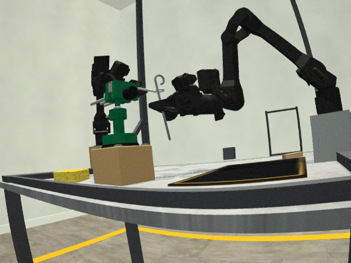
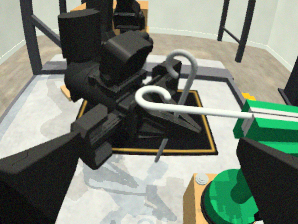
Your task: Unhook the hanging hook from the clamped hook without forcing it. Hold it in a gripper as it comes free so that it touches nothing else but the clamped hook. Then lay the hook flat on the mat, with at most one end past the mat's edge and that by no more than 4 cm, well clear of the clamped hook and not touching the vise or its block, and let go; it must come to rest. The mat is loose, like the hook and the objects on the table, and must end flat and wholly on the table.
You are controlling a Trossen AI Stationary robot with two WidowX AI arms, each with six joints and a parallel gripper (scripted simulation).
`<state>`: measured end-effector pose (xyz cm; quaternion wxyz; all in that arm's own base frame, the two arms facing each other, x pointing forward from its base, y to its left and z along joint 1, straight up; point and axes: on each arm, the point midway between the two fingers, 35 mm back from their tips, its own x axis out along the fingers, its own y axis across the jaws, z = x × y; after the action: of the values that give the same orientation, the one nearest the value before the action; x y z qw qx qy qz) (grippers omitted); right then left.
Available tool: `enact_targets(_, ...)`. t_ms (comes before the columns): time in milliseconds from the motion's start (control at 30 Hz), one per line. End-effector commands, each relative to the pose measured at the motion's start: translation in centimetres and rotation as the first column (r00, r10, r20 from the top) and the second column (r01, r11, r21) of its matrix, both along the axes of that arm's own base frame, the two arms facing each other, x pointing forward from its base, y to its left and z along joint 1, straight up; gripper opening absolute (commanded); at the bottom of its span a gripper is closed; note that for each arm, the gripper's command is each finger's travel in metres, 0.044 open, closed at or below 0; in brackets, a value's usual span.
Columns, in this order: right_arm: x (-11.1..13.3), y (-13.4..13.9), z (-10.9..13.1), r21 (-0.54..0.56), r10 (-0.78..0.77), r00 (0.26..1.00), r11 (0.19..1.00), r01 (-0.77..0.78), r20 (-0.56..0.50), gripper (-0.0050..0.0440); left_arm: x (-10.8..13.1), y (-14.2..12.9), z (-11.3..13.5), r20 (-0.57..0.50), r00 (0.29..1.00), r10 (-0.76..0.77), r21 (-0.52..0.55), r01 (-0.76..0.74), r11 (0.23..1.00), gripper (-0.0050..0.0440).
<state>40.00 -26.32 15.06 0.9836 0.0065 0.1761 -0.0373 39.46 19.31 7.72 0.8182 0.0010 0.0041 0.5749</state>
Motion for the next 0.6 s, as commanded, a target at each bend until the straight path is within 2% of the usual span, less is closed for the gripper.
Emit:
enact_targets(0, 0.2, -0.1, 1.4, -0.019, 0.004, 1.0, 1.0, -0.003, 0.028, 0.044, -0.9, -0.2, 1.2, 0.026, 1.0, -0.002, 0.006, 0.002, 1.0, 0.0)
enact_targets(67, 0.2, -0.1, 1.4, -0.019, 0.004, 1.0, 1.0, -0.003, 0.028, 0.044, -0.9, -0.2, 1.2, 0.026, 1.0, -0.002, 0.006, 0.002, 1.0, 0.0)
enact_targets(567, 0.2, -0.1, 1.4, -0.019, 0.004, 1.0, 1.0, -0.003, 0.028, 0.044, -5.1, -0.9, 1.0, 0.02, 1.0, -0.002, 0.006, 0.002, 1.0, 0.0)
